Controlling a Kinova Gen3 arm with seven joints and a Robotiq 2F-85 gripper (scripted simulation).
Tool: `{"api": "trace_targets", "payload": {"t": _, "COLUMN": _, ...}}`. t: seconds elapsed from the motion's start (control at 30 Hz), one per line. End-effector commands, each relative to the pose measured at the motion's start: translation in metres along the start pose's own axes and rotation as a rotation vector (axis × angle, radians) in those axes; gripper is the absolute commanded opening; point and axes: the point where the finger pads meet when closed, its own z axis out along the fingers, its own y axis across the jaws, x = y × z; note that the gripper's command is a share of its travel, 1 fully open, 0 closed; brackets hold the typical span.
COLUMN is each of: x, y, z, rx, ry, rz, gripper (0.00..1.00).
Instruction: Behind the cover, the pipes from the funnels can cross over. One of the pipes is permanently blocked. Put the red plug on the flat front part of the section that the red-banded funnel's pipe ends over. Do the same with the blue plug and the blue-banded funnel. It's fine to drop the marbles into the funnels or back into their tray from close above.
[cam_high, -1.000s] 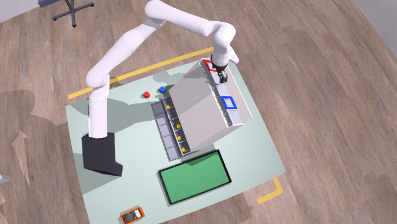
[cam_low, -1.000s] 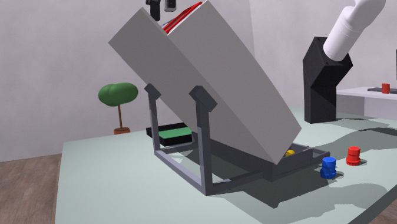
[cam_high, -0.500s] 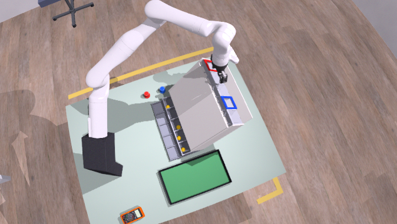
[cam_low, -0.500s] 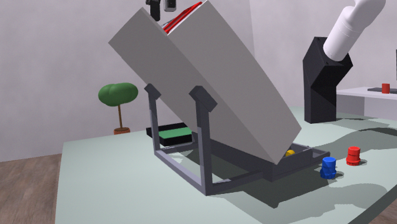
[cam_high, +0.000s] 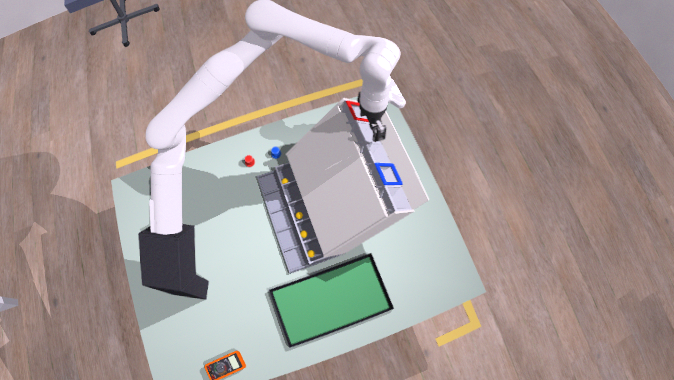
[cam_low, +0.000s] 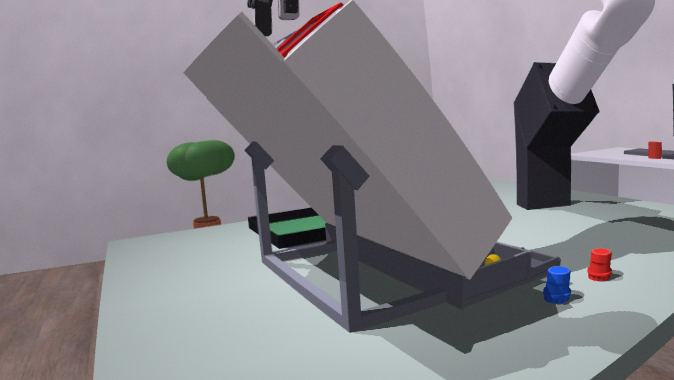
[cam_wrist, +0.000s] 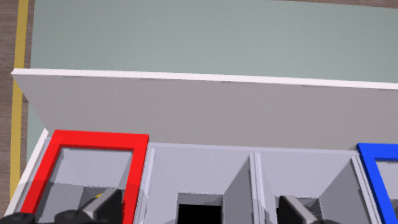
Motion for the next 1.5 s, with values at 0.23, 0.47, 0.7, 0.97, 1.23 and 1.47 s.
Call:
{"api": "trace_targets", "payload": {"t": 0.23, "x": 0.000, "y": 0.000, "z": -0.001, "rx": -0.001, "ry": 0.002, "rz": 0.000, "gripper": 1.00}}
{"api": "trace_targets", "payload": {"t": 0.47, "x": 0.000, "y": 0.000, "z": -0.001, "rx": -0.001, "ry": 0.002, "rz": 0.000, "gripper": 1.00}}
{"api": "trace_targets", "payload": {"t": 0.7, "x": 0.000, "y": 0.000, "z": -0.001, "rx": -0.001, "ry": 0.002, "rz": 0.000, "gripper": 1.00}}
{"api": "trace_targets", "payload": {"t": 0.97, "x": 0.000, "y": 0.000, "z": -0.001, "rx": -0.001, "ry": 0.002, "rz": 0.000, "gripper": 1.00}}
{"api": "trace_targets", "payload": {"t": 1.23, "x": 0.000, "y": 0.000, "z": -0.001, "rx": -0.001, "ry": 0.002, "rz": 0.000, "gripper": 1.00}}
{"api": "trace_targets", "payload": {"t": 1.47, "x": 0.001, "y": 0.000, "z": -0.031, "rx": -0.001, "ry": 0.002, "rz": 0.000, "gripper": 1.00}}
